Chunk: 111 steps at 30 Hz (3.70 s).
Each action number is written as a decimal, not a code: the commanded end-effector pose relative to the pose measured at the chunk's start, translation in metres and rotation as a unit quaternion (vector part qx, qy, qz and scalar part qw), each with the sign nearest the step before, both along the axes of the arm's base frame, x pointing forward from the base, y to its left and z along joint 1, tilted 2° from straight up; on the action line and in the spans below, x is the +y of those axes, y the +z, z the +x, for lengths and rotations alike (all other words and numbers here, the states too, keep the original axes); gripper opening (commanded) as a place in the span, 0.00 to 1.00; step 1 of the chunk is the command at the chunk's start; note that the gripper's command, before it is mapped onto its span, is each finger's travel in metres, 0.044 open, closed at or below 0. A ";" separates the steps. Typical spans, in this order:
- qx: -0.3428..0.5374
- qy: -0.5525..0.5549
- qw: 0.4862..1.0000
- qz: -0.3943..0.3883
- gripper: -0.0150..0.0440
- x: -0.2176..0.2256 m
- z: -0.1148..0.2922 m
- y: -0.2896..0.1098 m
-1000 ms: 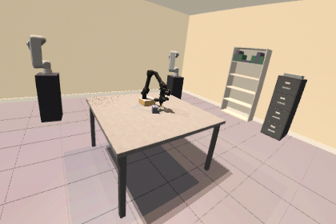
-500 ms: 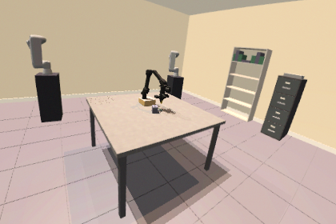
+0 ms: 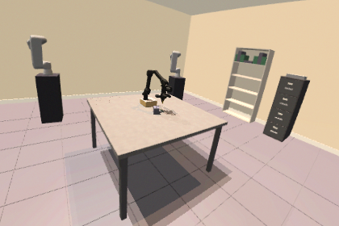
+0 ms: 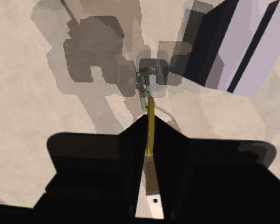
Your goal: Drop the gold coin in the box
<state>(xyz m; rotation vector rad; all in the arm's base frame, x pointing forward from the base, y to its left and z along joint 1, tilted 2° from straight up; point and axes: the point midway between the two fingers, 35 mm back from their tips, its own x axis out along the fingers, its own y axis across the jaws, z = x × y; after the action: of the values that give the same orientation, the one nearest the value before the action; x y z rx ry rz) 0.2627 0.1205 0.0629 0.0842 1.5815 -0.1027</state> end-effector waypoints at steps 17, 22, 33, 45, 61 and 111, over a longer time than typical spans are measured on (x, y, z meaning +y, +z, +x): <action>-0.005 -0.086 0.996 -0.002 0.25 -0.017 0.012 0.003; -0.005 -0.086 0.996 -0.002 0.25 -0.028 0.018 0.003; -0.006 -0.086 0.996 -0.003 0.25 -0.052 0.032 0.004; -0.006 -0.086 0.996 -0.004 0.25 -0.081 0.044 0.004; -0.008 -0.089 0.996 -0.003 0.25 -0.095 0.048 0.005; -0.008 -0.089 0.996 -0.003 0.25 -0.102 0.051 -0.004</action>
<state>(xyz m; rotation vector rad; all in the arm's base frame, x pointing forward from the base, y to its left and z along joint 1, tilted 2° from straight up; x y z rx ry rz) 0.3132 0.0186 0.0613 0.2171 1.5556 -0.2411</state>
